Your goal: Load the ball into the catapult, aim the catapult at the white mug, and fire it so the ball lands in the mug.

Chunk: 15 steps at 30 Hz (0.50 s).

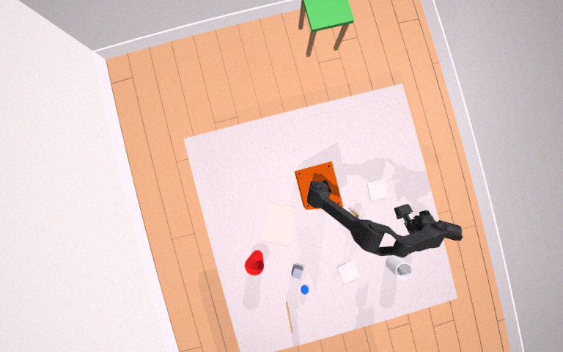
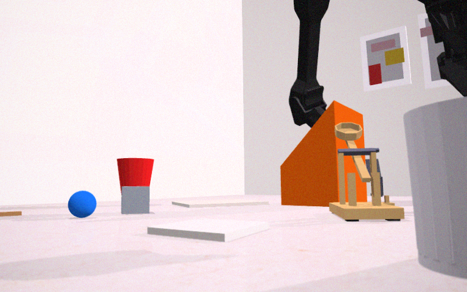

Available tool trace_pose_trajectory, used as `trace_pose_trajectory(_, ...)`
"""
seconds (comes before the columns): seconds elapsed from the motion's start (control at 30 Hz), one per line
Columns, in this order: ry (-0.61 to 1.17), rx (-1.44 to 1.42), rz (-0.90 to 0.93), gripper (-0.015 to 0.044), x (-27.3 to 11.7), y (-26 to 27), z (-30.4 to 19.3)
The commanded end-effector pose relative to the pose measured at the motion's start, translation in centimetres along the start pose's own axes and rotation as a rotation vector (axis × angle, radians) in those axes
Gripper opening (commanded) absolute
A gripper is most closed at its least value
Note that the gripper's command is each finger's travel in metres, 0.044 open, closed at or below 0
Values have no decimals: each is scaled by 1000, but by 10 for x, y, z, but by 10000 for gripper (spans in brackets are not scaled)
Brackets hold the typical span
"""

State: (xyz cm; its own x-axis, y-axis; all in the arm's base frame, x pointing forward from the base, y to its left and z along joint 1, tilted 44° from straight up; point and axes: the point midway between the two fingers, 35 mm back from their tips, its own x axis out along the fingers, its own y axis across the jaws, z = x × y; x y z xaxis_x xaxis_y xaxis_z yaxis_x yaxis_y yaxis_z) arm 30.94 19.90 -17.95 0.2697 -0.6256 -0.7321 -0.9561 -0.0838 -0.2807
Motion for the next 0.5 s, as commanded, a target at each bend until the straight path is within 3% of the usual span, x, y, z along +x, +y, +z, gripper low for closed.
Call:
trace_pose_trajectory(0.0, -43, 141, -7, 440, 0, -27, -2)
trace_pose_trajectory(0.47, -176, 500, -16, 440, -5, -102, -16)
